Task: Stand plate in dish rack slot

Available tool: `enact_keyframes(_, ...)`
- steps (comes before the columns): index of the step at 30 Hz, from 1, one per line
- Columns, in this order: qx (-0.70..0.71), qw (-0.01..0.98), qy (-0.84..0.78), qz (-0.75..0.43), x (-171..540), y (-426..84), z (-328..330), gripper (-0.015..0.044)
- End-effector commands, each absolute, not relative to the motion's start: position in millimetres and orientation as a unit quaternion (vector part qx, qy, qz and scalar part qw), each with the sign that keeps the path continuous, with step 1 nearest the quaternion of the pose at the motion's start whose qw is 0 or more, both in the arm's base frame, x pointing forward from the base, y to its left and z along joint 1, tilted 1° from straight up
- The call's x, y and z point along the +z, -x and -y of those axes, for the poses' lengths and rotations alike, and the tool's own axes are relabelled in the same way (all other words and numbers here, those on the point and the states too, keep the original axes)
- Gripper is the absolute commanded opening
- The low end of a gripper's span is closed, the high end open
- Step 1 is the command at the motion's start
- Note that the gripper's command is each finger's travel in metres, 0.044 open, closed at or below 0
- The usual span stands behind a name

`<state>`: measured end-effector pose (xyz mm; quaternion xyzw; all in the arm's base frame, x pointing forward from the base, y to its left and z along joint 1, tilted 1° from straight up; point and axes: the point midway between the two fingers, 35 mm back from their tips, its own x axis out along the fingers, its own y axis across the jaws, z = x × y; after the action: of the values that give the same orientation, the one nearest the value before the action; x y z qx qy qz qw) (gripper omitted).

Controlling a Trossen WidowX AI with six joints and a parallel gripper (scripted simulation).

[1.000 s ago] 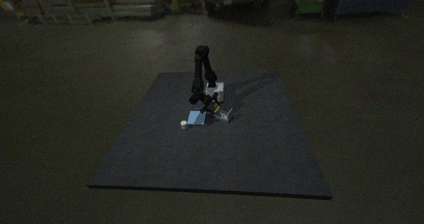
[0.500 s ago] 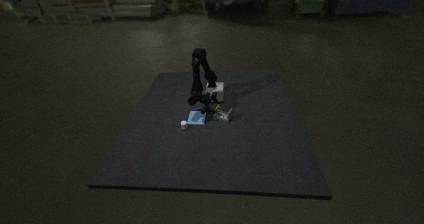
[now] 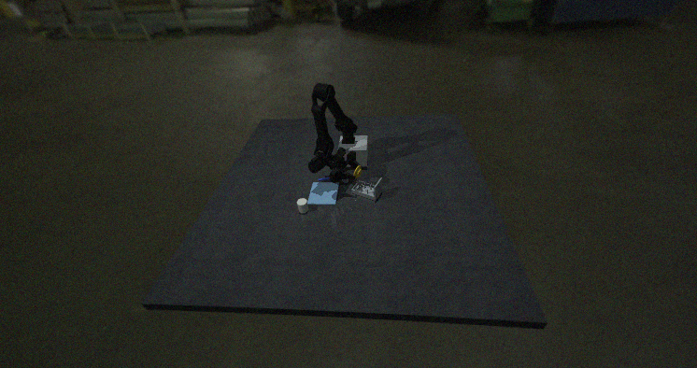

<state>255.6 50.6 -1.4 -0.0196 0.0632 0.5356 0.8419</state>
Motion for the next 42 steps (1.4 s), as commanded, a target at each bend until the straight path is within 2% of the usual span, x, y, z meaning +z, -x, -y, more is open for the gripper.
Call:
enact_keyframes(1,0.537,0.842,0.020,-0.051,-0.9,-252.5,-51.5,0.0000)
enact_keyframes(42,0.539,0.841,0.037,-0.042,-55.4,-262.4,-62.7,0.0000)
